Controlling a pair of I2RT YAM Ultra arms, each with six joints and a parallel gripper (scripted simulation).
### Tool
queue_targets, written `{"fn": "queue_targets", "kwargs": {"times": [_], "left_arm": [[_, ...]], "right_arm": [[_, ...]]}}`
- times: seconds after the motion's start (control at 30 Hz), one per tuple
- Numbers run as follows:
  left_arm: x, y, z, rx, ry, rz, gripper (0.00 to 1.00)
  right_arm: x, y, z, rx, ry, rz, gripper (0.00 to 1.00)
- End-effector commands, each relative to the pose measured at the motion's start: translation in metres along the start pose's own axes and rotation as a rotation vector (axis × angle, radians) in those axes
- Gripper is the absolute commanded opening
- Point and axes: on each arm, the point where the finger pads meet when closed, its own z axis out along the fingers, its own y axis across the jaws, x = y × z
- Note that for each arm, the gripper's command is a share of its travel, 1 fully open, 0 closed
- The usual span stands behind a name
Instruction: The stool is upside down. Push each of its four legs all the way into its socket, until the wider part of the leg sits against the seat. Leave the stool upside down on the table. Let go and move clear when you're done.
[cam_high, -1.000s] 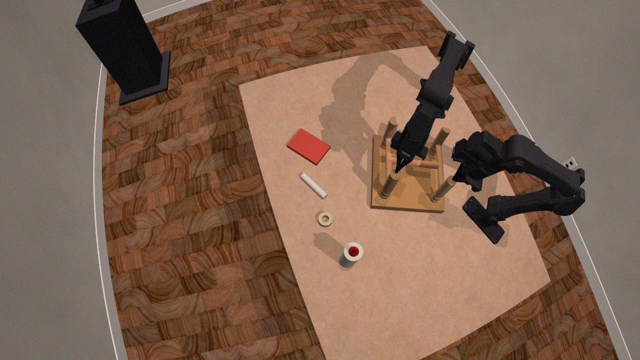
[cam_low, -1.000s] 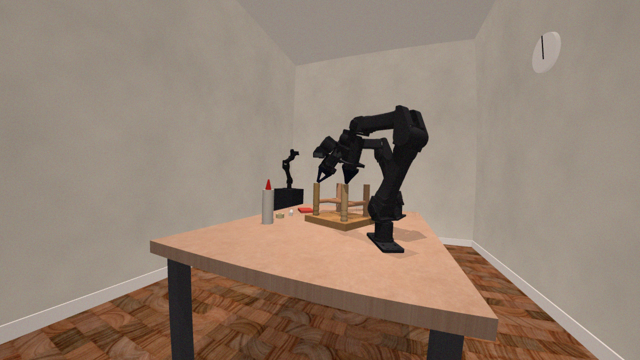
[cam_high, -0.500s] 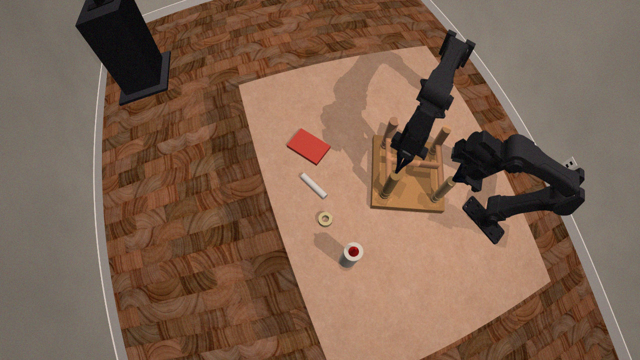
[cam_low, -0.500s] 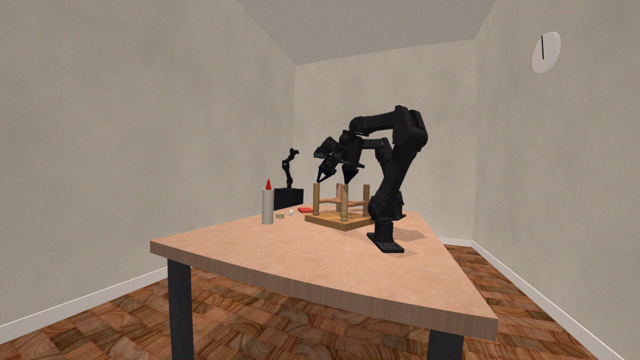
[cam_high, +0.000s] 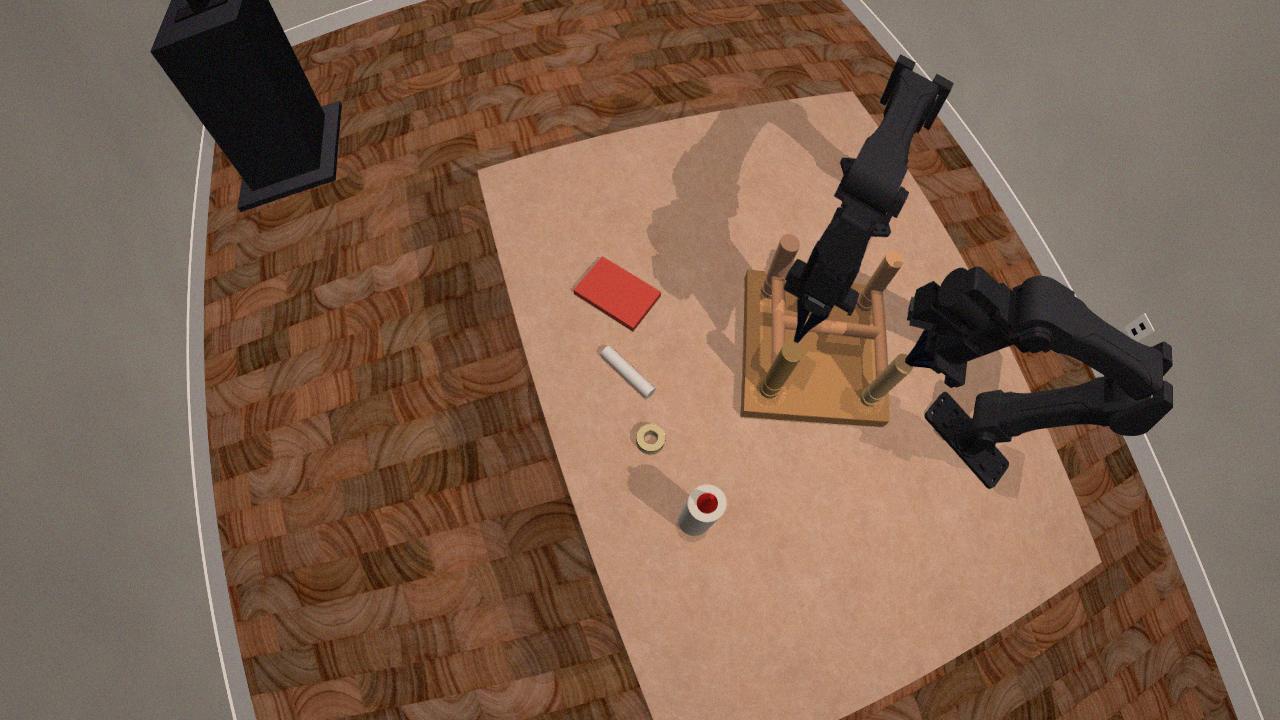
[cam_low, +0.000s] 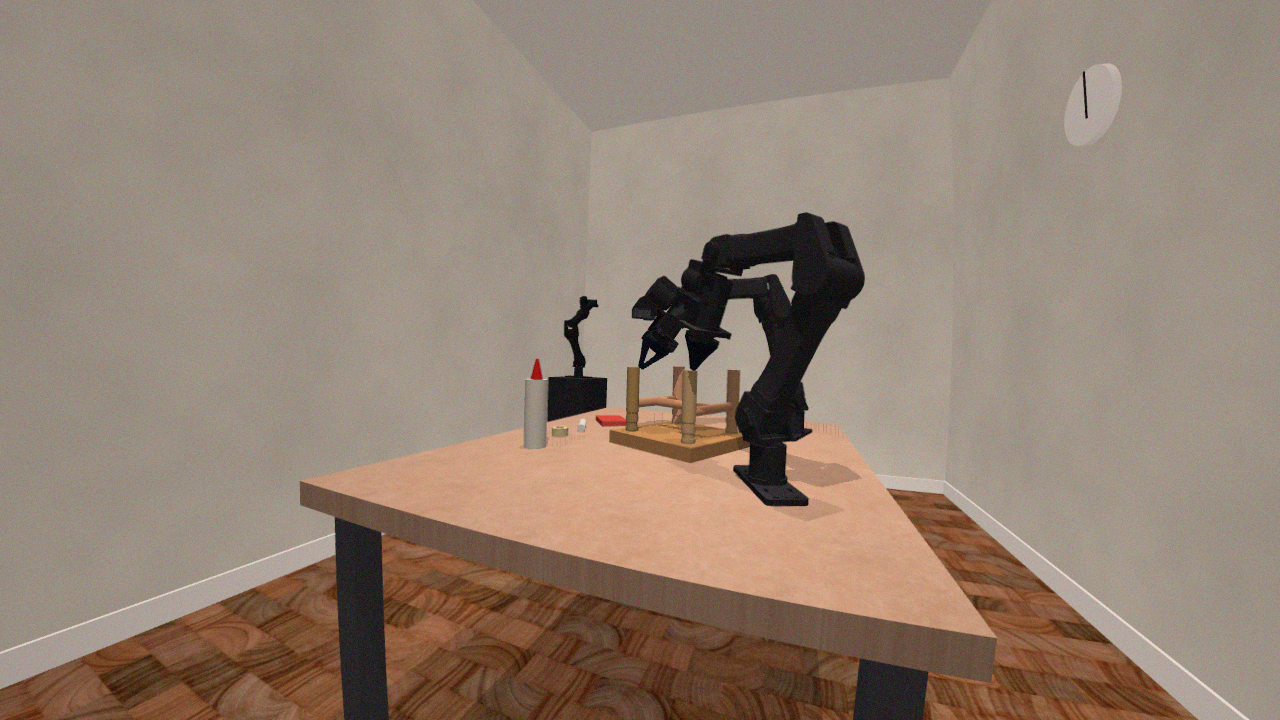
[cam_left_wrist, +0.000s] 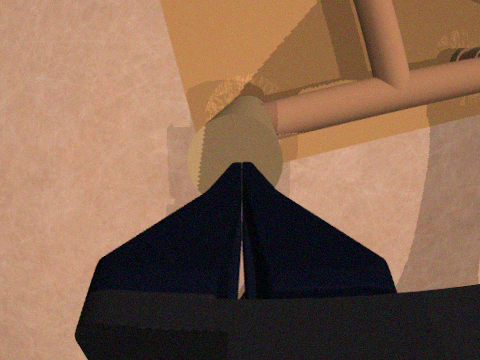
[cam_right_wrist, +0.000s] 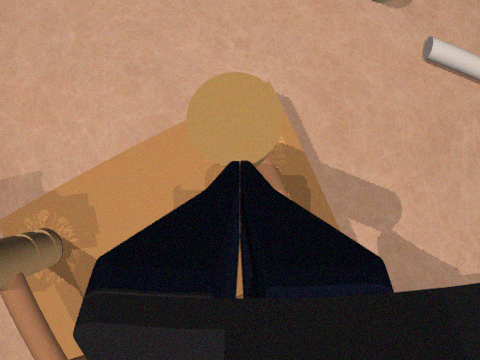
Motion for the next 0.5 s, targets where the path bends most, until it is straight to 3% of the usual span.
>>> {"fn": "queue_targets", "kwargs": {"times": [0.0, 0.13, 0.27, 0.33, 0.47], "left_arm": [[0.0, -0.002, 0.001, 0.007, 0.015, 0.003, 0.0], [-0.002, -0.003, -0.016, 0.008, -0.014, 0.007, 0.0], [-0.007, -0.004, -0.015, 0.009, -0.025, 0.007, 0.0], [-0.001, 0.004, -0.019, -0.011, 0.033, -0.021, 0.0], [-0.005, -0.001, -0.038, -0.001, 0.019, 0.006, 0.0]], "right_arm": [[-0.024, 0.008, -0.01, -0.017, -0.072, -0.012, 0.0], [-0.025, 0.008, -0.011, -0.016, -0.074, -0.012, 0.0], [-0.025, 0.008, -0.011, -0.016, -0.074, -0.012, 0.0], [-0.025, 0.008, -0.011, -0.016, -0.074, -0.012, 0.0], [-0.025, 0.008, -0.011, -0.016, -0.074, -0.012, 0.0]]}}
